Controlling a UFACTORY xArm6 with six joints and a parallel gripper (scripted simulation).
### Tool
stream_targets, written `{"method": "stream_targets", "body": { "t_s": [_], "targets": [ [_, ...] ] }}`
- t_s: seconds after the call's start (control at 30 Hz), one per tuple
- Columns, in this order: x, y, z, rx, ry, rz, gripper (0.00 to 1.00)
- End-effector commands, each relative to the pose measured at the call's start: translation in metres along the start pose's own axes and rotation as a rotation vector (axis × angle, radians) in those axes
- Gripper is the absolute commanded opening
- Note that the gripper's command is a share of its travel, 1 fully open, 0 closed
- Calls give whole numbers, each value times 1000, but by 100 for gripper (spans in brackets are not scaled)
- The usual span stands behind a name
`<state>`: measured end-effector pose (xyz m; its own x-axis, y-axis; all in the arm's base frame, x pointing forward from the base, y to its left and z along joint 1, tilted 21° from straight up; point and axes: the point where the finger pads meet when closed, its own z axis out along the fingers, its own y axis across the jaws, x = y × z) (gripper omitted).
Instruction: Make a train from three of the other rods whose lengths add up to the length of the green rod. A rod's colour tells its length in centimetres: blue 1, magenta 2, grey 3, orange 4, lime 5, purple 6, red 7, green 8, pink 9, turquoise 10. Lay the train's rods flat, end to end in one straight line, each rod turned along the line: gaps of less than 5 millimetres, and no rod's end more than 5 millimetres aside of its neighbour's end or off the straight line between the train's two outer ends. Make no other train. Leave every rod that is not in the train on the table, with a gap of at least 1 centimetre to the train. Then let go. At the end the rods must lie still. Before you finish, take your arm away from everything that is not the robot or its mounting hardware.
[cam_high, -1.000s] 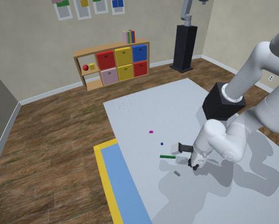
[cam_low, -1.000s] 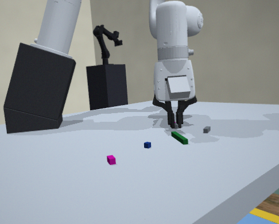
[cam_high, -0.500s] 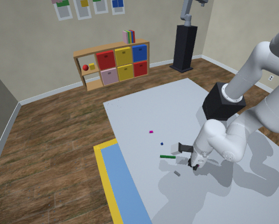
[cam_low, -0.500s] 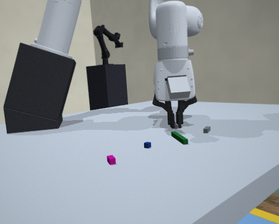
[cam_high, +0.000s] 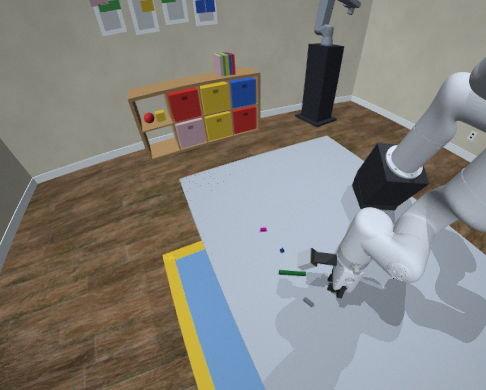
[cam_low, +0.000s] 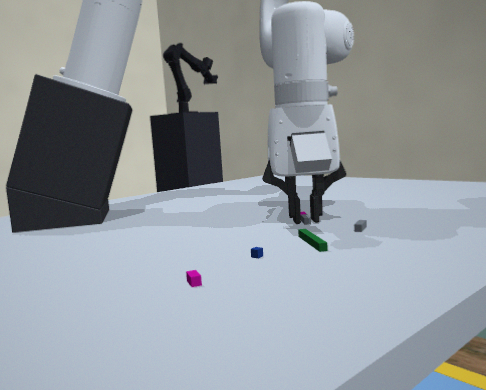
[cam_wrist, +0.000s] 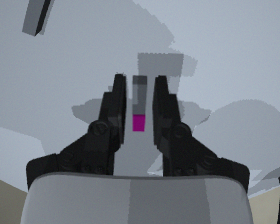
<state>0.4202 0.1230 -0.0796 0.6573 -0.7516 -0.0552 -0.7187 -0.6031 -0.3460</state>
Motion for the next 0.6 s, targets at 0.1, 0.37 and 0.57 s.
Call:
{"method": "stream_targets", "body": {
  "t_s": [0.1,0.37,0.57],
  "targets": [
    [1,-1,-1,2,1,0,24],
    [1,-1,-1,2,1,0,24],
    [0,-1,-15,2,1,0,24]
  ]
}}
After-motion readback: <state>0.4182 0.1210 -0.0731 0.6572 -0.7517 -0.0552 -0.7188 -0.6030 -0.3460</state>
